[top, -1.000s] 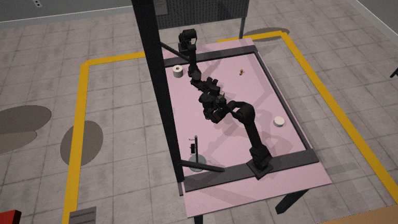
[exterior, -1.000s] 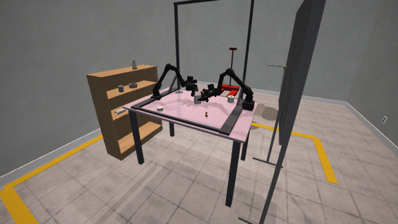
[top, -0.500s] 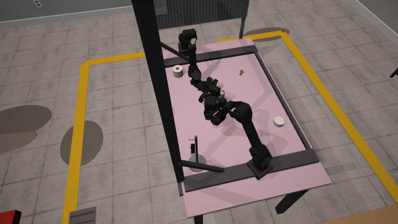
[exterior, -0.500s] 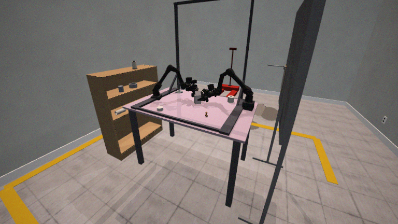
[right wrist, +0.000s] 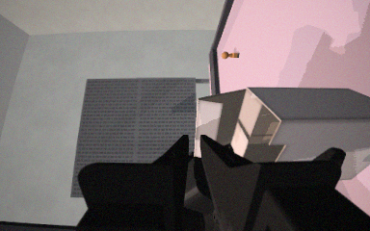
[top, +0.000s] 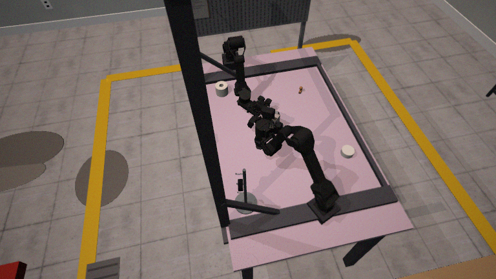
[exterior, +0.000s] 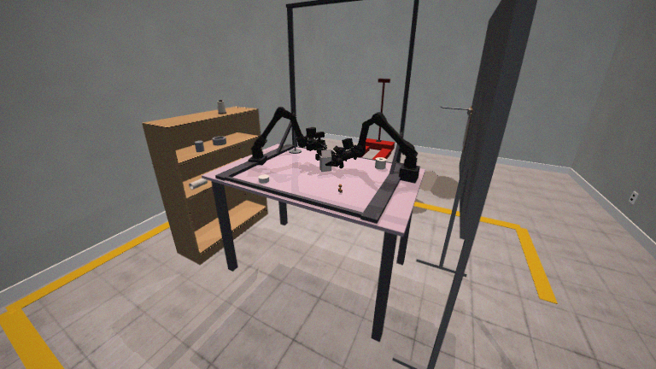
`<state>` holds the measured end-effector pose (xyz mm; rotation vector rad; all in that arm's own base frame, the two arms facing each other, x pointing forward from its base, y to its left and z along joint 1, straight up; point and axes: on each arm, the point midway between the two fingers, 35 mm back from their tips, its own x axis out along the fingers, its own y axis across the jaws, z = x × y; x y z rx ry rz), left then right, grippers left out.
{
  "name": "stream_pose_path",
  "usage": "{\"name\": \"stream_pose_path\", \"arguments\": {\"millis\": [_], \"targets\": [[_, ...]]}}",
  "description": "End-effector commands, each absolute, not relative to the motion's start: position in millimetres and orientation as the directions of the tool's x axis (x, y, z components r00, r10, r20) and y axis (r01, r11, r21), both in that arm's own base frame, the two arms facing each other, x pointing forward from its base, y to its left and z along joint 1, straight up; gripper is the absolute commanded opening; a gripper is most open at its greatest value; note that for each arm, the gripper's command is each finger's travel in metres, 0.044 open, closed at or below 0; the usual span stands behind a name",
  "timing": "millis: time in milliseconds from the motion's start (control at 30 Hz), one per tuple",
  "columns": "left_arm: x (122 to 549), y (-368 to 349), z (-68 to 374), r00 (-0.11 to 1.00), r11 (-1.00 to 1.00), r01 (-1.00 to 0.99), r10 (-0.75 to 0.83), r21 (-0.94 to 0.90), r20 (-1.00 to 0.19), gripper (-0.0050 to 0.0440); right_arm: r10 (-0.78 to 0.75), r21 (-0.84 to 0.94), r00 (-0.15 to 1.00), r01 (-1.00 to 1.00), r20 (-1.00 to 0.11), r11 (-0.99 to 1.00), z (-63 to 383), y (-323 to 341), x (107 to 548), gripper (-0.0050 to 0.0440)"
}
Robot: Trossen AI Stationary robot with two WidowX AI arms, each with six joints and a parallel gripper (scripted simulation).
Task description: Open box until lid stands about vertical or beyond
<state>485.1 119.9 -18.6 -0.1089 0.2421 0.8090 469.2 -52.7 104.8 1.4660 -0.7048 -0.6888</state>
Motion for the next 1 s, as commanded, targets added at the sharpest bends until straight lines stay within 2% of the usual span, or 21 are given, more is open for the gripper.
{"name": "stream_pose_path", "arguments": {"millis": [0,967], "targets": [[489.8,119.3,-8.3,0.674,0.69,-0.723,0.699,-0.019,-0.239,0.0239,-0.783,1.0,0.621,-0.026,0.013,-0.005,112.9,-58.1,470.6,0.005],[489.8,119.3,-8.3,0.674,0.69,-0.723,0.699,-0.019,-0.239,0.0239,-0.783,1.0,0.621,-0.026,0.013,-0.004,115.9,-67.3,474.5,0.005]]}}
